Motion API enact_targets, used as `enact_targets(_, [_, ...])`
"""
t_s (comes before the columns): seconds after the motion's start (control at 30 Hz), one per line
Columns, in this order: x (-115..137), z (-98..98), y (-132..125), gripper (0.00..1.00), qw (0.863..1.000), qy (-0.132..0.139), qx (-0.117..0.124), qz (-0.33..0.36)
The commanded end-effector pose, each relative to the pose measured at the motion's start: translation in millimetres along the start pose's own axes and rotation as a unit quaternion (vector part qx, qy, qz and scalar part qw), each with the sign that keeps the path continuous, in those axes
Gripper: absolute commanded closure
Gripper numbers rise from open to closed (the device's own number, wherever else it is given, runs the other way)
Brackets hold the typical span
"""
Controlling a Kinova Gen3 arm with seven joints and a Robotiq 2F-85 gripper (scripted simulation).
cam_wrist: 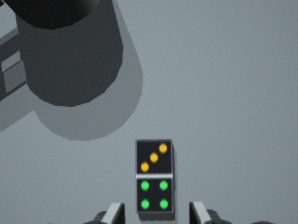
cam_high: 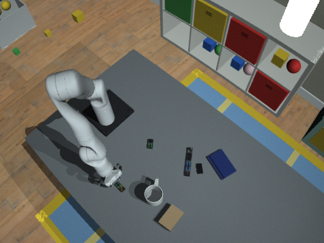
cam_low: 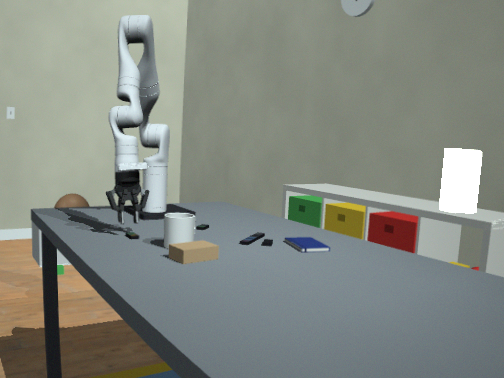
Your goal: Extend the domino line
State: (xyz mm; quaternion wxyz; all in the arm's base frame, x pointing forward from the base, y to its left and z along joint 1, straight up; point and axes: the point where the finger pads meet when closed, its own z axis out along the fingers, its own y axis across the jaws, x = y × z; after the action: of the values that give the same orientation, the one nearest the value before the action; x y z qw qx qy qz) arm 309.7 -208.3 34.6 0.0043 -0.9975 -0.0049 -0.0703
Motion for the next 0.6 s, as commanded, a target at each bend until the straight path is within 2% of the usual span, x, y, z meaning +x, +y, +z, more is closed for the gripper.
enact_targets(0.0, [4.3,-5.2,-0.8,0.53,1.000,-0.005,-0.002,-0.003])
enact_targets(0.57, [8.1,-23.3,-0.4,0.53,0.999,-0.043,-0.002,-0.003])
